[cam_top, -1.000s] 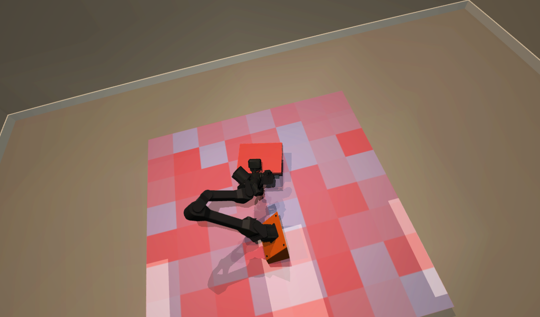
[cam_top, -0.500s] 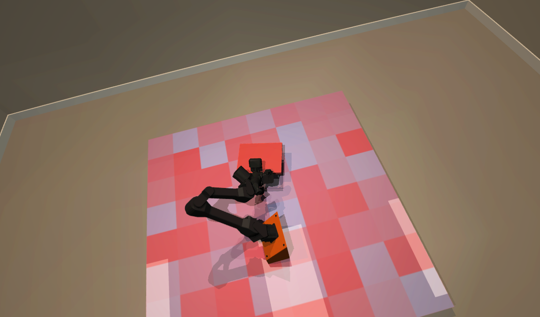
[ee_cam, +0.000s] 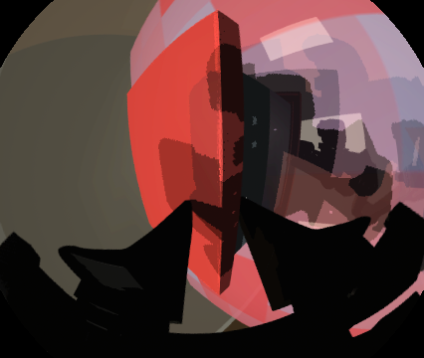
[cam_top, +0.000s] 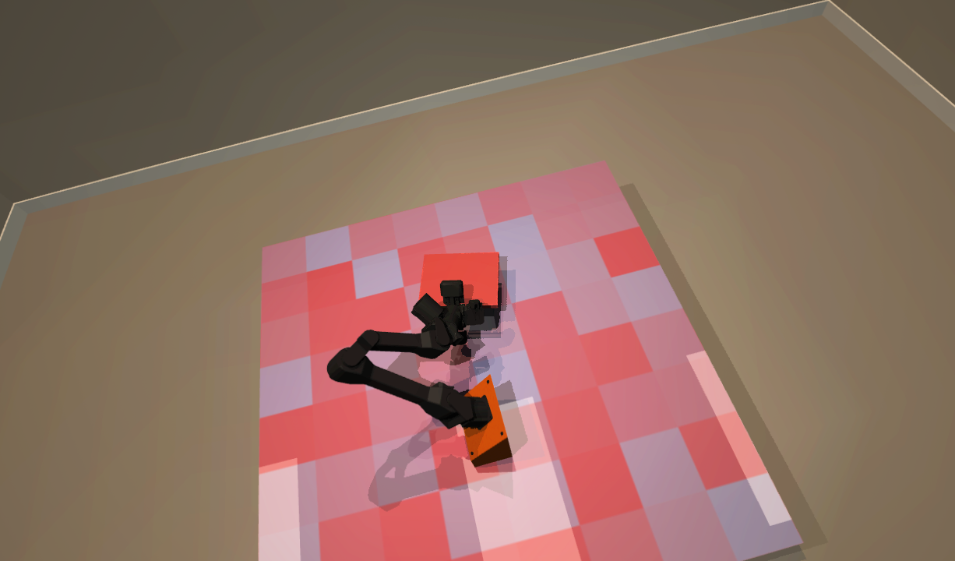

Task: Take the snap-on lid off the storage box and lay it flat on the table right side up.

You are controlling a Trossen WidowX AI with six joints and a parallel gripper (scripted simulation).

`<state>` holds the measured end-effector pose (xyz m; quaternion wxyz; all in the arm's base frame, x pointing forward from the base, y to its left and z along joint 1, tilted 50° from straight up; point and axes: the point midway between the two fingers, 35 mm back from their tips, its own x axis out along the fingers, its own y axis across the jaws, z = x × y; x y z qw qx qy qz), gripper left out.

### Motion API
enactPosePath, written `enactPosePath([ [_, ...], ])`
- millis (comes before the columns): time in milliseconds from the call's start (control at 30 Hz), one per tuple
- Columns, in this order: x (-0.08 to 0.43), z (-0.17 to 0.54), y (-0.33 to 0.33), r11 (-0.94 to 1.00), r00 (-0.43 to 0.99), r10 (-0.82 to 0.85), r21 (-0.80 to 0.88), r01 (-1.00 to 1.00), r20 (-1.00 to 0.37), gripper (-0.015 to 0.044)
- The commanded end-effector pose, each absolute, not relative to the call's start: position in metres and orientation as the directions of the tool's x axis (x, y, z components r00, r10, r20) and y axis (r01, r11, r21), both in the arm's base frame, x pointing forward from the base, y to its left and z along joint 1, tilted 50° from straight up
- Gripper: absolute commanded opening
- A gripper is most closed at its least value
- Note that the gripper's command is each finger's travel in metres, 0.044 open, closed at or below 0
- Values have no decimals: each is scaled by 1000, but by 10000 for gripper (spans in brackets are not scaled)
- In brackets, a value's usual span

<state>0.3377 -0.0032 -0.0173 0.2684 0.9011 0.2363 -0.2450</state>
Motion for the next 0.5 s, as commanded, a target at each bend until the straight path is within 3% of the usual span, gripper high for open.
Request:
enactPosePath([
  [0, 338, -17, -4, -744, 768, 295, 368, 558, -569, 0],
  [467, 337, -15, -6, -744, 768, 295, 368, 558, -569, 0],
])
